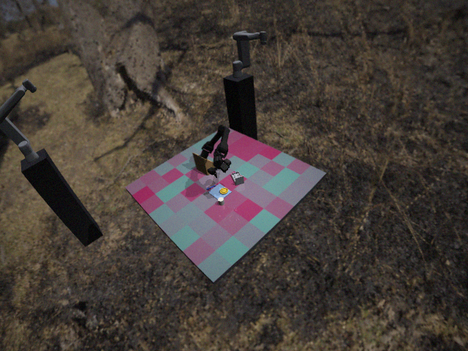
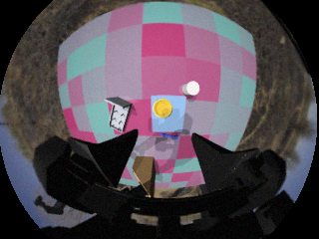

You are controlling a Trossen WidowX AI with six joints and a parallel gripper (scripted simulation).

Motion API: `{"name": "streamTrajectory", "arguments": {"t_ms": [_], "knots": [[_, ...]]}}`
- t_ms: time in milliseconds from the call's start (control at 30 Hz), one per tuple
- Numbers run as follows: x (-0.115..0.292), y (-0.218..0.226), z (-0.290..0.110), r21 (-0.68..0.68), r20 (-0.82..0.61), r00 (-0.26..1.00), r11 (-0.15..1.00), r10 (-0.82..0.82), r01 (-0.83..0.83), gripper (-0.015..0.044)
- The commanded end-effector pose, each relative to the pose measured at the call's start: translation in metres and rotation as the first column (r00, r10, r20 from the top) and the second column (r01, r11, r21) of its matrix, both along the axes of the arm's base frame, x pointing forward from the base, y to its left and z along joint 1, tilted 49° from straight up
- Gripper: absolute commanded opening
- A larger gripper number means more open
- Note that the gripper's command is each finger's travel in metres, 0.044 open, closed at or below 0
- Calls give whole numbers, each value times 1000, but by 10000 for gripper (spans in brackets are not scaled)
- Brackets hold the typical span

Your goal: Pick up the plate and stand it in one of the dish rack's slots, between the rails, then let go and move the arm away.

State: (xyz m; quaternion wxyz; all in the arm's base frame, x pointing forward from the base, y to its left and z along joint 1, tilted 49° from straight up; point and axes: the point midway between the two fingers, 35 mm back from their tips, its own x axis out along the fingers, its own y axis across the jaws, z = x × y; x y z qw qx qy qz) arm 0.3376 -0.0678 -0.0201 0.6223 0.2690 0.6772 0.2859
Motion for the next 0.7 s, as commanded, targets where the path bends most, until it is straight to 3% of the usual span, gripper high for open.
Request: {"name": "streamTrajectory", "arguments": {"t_ms": [0,167,400,667], "knots": [[5,8,-3,31,27,999,999,32,-33,400],[5,15,-13,27,32,999,999,35,-36,400],[-3,75,-79,29,36,999,999,36,-38,400],[-7,85,-85,36,28,999,999,32,-33,400]]}}
